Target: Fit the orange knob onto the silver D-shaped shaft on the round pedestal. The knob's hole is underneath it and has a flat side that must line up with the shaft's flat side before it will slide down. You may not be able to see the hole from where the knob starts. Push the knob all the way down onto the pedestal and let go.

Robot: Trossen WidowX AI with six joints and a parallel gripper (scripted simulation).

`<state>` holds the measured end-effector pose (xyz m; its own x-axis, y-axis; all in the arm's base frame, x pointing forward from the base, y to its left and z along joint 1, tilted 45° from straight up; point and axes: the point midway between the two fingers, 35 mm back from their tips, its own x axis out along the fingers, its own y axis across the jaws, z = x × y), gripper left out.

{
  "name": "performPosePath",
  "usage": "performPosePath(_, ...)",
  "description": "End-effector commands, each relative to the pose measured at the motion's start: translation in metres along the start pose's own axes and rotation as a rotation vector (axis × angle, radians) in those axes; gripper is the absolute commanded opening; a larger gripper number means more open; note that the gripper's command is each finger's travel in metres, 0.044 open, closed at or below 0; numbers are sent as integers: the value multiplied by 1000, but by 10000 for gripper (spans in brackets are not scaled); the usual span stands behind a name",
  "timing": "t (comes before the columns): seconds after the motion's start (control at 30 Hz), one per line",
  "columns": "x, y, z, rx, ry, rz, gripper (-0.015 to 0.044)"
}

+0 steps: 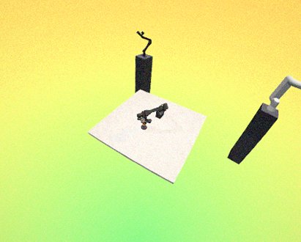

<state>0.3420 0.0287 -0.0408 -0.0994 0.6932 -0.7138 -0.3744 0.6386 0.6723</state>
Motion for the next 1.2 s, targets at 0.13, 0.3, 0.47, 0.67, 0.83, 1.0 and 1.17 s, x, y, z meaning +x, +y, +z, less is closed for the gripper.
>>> performPosePath(0.13,2,-1,0,13,-1,1,0)
performPosePath(0.3,1,0,0,13,-1,1,0)
performPosePath(0.47,2,0,0,13,-1,1,0)
performPosePath(0.67,2,0,0,13,-1,1,0)
performPosePath(0.83,1,0,0,13,-1,1,0)
performPosePath(1.0,-3,0,1,13,-1,1,0)
performPosePath(1.17,-3,0,1,128,-1,1,0)
